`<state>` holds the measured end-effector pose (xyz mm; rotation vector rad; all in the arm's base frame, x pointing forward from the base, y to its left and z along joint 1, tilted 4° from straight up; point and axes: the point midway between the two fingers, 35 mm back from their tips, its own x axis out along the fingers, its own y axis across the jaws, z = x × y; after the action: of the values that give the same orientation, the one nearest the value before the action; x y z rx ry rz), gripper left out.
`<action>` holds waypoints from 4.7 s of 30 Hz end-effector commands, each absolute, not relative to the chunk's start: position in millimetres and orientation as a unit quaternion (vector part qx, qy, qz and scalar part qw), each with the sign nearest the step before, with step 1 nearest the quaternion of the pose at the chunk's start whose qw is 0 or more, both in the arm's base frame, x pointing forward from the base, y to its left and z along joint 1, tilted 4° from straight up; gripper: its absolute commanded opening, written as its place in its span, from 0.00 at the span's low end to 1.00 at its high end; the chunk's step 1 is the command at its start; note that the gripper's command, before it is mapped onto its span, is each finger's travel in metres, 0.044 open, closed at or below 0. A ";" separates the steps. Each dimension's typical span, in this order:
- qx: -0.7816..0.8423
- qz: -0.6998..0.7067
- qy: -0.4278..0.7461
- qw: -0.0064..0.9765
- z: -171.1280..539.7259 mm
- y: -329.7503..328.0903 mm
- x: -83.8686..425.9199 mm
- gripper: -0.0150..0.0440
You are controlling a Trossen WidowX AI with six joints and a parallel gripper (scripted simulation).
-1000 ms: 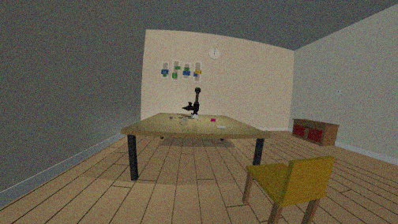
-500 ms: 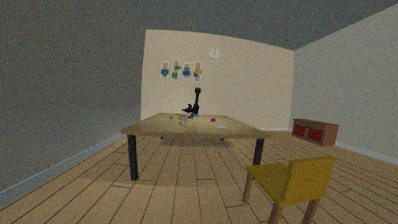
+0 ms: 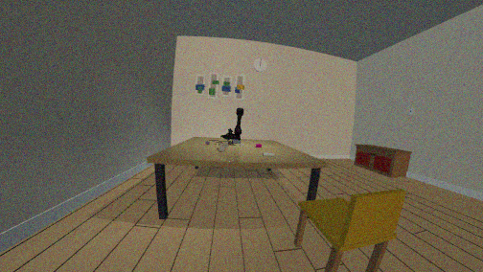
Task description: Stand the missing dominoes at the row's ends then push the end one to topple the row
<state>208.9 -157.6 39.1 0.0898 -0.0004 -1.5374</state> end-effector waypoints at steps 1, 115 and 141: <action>0.043 -0.696 -0.005 0.716 32.3 -157.6 210.0 0.44; 0.516 -0.466 0.500 0.516 47.5 -194.1 202.2 1.00; 0.516 -0.466 0.501 0.516 0.6 -190.3 203.3 0.69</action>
<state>204.1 -192.5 2.5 1.2295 1.1985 -1.1198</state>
